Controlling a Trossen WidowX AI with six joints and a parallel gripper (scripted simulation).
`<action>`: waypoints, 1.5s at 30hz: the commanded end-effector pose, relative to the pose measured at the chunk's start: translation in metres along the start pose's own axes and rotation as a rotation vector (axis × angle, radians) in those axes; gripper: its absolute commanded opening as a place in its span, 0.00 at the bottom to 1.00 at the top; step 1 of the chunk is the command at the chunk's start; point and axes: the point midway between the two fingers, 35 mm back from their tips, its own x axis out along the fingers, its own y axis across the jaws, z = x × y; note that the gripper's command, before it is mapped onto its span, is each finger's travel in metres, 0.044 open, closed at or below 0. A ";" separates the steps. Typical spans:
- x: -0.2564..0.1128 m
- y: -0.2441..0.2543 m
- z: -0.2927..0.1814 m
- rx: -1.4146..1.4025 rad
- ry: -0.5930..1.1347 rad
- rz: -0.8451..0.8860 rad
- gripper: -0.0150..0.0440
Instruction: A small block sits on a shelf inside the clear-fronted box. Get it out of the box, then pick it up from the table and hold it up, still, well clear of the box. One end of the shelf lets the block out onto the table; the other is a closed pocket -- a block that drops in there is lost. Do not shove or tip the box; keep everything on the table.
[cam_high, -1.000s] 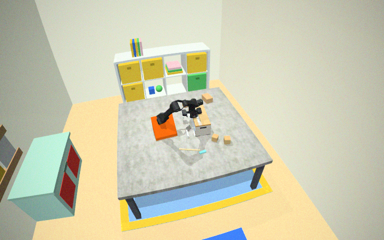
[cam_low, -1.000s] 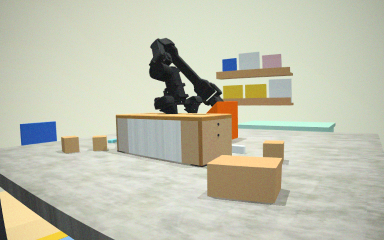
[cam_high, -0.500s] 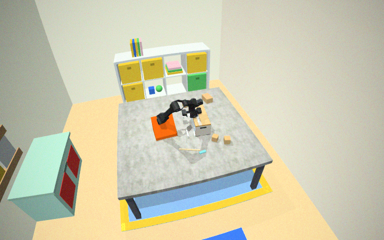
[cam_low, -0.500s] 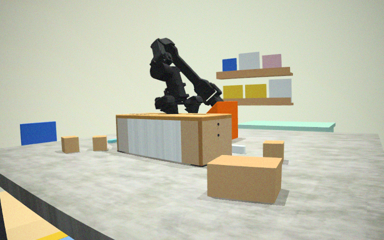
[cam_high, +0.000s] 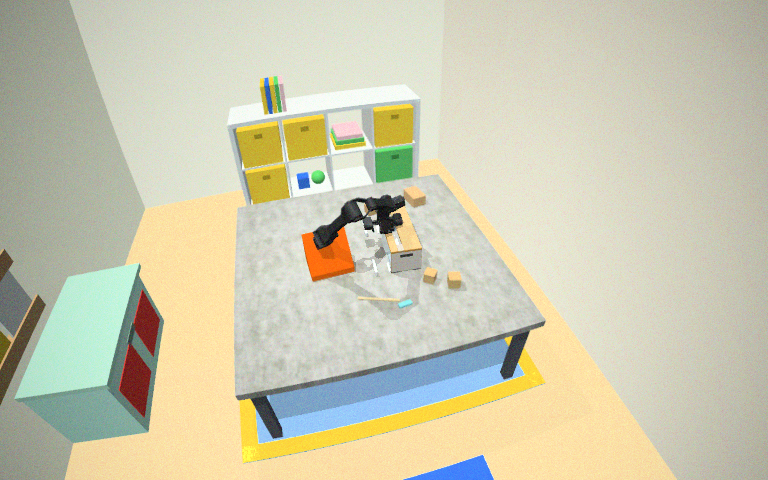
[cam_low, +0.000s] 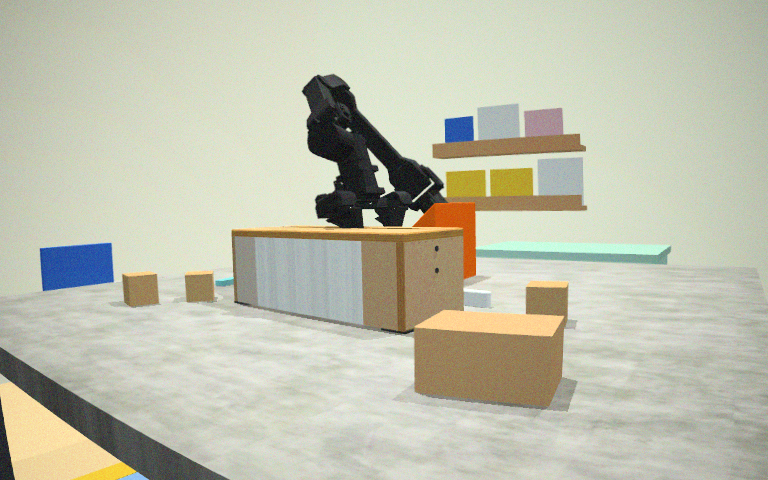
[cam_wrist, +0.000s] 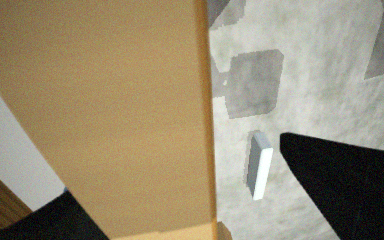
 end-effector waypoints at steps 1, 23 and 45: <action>0.003 0.000 -0.004 0.002 -0.001 -0.002 0.93; 0.003 0.000 -0.004 0.002 -0.001 -0.002 0.93; 0.006 0.000 -0.015 0.003 0.000 -0.002 0.93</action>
